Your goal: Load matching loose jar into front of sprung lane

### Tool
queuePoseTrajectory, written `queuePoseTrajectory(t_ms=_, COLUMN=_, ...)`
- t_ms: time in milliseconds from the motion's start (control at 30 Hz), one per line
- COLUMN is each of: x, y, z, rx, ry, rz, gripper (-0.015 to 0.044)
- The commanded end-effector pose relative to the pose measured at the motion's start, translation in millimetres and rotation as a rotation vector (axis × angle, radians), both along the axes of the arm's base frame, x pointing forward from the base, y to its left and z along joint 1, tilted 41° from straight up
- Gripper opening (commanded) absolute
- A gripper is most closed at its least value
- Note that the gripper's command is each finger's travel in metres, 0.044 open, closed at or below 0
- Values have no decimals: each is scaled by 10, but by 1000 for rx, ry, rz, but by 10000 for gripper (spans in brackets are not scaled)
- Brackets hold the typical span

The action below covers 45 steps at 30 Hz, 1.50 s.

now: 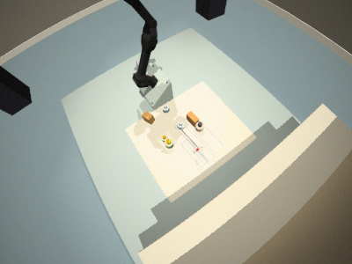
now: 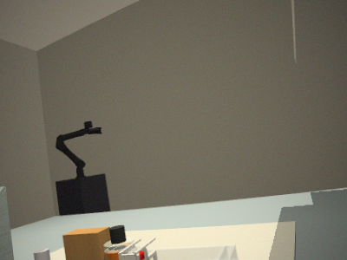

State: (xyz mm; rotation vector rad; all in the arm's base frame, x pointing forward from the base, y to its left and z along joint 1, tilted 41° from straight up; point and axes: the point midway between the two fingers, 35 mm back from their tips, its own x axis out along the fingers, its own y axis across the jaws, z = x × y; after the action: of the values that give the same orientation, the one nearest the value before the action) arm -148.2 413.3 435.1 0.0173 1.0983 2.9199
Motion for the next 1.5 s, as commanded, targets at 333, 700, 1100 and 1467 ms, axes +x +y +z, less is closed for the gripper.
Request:
queuePoseTrajectory(t_ms=333, x=-309, y=-729, z=818, rx=192, ry=55, rz=-14, gripper=440)
queuePoseTrajectory(t_ms=700, x=-608, y=-1777, z=1512, rx=376, ry=192, rz=60, gripper=440)
queuePoseTrajectory(t_ms=1100, x=-491, y=-3327, z=2106, rx=491, ry=448, rz=261, gripper=440)
queuePoseTrajectory(t_ms=1467, x=176, y=-4604, z=2306, rx=592, ry=708, rz=484, gripper=440)
